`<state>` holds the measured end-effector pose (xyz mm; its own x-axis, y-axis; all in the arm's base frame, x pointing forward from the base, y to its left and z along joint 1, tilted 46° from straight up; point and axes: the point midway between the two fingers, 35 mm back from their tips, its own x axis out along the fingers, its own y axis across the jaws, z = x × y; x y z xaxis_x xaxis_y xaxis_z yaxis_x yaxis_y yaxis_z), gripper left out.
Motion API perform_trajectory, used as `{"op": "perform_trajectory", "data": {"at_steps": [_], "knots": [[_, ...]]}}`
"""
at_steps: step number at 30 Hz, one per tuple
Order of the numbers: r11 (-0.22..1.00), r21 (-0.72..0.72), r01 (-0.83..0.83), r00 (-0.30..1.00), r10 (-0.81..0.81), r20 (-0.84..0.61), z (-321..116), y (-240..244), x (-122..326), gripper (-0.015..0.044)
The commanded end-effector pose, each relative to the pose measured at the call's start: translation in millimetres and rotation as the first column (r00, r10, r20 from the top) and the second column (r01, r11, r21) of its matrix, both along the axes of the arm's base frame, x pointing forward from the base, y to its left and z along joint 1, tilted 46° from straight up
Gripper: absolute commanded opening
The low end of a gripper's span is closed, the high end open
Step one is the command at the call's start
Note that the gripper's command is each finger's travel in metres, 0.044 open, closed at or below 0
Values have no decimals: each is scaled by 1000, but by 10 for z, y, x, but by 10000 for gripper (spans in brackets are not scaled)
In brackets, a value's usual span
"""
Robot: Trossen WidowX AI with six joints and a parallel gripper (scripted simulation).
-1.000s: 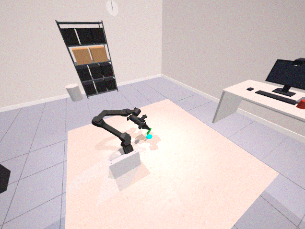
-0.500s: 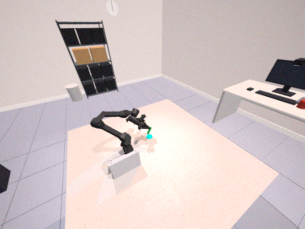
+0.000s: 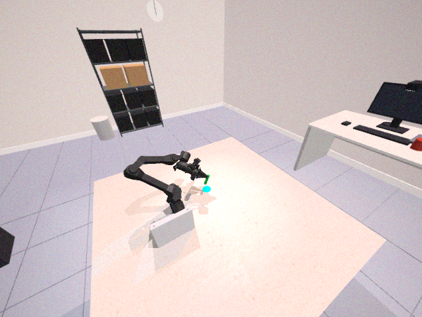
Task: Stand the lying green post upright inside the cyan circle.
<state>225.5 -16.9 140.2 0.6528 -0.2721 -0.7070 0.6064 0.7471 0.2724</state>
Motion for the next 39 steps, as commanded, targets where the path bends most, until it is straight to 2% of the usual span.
{"op": "perform_trajectory", "data": {"at_steps": [1,39], "knots": [[1000,0,16,999,-16,29,9,-2,-5,23],[991,58,120,949,-132,286,144,17,-25,23]]}}
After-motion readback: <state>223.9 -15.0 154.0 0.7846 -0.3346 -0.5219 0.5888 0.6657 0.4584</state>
